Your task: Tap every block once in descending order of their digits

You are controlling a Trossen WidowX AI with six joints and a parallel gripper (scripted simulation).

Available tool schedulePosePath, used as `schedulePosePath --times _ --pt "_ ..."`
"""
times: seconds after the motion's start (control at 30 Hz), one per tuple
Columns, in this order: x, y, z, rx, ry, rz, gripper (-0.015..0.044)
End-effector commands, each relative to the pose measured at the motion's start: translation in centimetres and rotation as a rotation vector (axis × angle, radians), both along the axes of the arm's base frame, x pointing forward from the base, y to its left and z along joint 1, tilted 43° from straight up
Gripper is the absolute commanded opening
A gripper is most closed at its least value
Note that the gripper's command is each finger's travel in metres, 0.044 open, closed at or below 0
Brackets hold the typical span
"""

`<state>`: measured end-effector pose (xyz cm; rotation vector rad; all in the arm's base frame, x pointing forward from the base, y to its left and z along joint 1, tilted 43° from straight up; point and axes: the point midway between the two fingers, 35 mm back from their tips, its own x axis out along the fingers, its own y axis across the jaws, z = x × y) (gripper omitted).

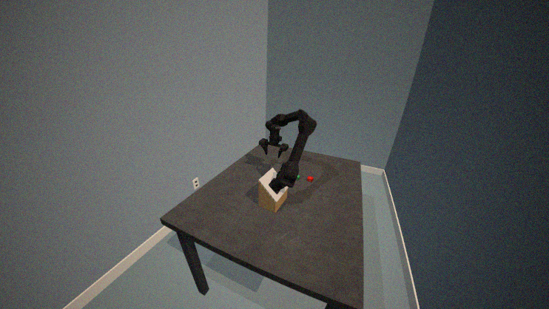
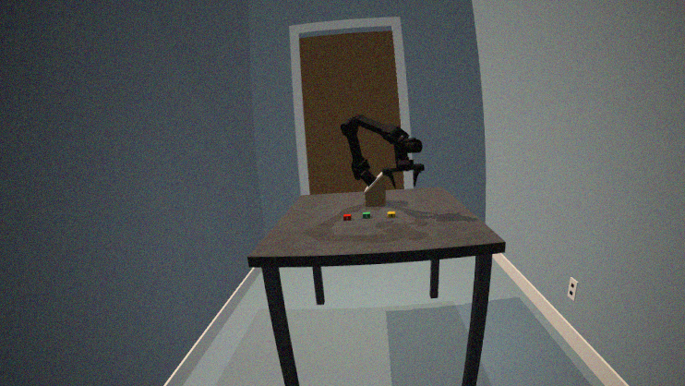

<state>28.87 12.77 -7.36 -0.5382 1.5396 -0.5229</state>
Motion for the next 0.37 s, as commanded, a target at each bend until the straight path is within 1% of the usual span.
schedulePosePath --times 0.0,0.07,0.33 --pt "-3.73 4.26 -3.08 -0.043 0.008 -0.018 0.04" --pt "-4.54 5.01 -3.66 -0.053 0.006 -0.02 0.04" --pt "-4.56 5.02 -3.67 -0.054 0.006 -0.02 0.04"
